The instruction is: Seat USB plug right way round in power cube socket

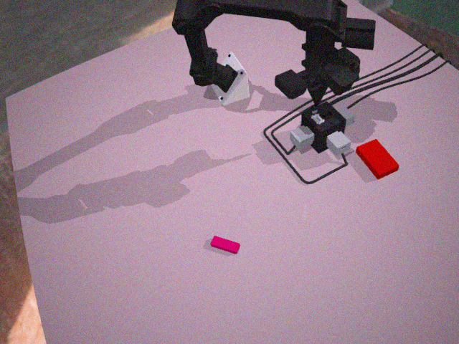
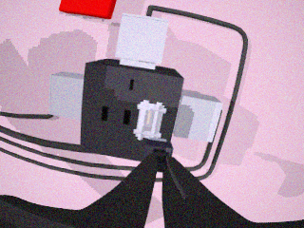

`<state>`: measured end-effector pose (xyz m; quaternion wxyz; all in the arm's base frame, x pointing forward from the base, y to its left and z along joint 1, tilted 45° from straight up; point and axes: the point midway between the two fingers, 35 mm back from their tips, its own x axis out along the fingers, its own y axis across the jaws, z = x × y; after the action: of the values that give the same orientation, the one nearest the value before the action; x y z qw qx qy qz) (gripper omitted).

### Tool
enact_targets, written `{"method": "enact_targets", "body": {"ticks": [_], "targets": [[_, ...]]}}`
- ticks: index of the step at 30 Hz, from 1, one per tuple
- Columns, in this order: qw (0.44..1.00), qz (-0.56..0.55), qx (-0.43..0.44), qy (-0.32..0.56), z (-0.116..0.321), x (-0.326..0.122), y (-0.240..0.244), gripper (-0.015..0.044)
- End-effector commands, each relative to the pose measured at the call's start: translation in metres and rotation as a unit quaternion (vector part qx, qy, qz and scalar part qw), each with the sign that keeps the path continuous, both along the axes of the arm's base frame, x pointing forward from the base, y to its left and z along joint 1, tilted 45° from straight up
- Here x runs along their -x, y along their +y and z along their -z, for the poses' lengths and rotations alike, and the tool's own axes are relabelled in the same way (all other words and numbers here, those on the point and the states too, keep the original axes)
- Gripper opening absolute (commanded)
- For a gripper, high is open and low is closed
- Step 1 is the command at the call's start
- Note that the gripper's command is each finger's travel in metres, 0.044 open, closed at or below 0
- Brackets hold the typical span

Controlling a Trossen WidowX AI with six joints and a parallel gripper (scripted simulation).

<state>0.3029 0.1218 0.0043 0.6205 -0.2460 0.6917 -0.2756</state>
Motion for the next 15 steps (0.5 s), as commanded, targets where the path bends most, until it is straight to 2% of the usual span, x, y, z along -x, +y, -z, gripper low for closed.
{"method": "enact_targets", "body": {"ticks": [1, 15], "targets": [[0.999, -0.035, -0.006, 0.033, 0.0004, 0.0001, -0.0002, 0.0], [0.973, -0.166, -0.025, 0.157, 0.0004, 0.0001, -0.0002, 0.0]]}}
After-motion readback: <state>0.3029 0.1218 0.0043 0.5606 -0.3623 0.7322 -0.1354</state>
